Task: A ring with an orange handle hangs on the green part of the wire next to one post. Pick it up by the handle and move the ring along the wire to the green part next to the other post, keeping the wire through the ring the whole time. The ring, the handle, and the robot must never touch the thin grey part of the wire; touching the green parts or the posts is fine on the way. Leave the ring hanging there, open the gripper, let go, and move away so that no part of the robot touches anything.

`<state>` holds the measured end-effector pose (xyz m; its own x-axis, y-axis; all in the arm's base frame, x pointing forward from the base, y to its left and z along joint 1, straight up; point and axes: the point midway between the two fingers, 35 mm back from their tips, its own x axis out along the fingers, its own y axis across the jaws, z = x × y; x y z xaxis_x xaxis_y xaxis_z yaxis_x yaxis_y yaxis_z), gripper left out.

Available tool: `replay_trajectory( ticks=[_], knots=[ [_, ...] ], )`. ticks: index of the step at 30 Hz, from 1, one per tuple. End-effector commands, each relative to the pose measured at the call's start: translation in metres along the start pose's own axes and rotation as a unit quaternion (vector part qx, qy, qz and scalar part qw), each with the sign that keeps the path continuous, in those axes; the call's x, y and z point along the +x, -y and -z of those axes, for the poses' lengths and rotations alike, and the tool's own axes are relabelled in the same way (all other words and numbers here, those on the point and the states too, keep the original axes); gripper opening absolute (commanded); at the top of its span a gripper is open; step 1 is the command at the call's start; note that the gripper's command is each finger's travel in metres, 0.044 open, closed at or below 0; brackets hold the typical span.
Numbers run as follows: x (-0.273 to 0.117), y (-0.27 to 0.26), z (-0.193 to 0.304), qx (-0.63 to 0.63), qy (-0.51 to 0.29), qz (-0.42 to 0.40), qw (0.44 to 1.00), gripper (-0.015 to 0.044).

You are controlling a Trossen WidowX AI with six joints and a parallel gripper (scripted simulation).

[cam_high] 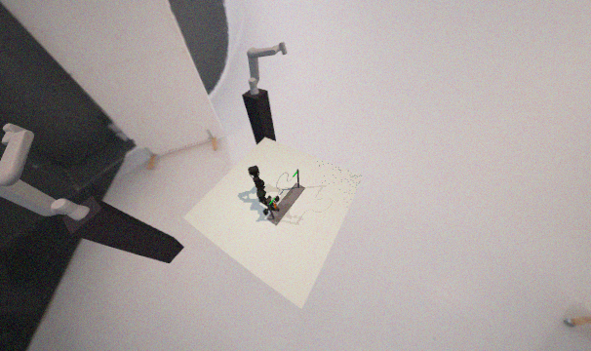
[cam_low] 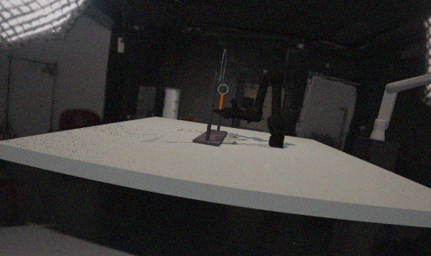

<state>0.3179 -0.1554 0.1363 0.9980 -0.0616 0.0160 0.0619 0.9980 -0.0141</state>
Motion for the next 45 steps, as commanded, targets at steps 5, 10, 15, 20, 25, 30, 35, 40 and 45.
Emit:
replay_trajectory(
  ticks=[5, 10, 15, 20, 25, 30, 35, 40, 45],
  knots=[
    [0.000, 0.000, 0.000, -0.001, 0.000, 0.000, 1.000, -0.0150],
    [0.000, 0.000, -0.006, 0.000, 0.000, 0.001, 1.000, -0.0150],
    [0.000, 0.000, -0.015, 0.001, 0.001, 0.003, 1.000, -0.0150],
    [0.000, 0.000, -0.018, 0.001, 0.001, 0.004, 1.000, -0.0150],
    [0.000, 0.000, -0.018, 0.001, 0.001, 0.004, 1.000, -0.0150],
    [0.000, 0.000, -0.018, 0.001, 0.001, 0.004, 1.000, -0.0150],
    [0.000, 0.000, -0.018, 0.001, 0.001, 0.004, 1.000, -0.0150],
    [0.000, 0.000, -0.018, 0.001, 0.001, 0.004, 1.000, -0.0150],
    [0.001, -0.005, -0.018, 0.001, 0.001, 0.004, 1.000, -0.0150]
  ],
)
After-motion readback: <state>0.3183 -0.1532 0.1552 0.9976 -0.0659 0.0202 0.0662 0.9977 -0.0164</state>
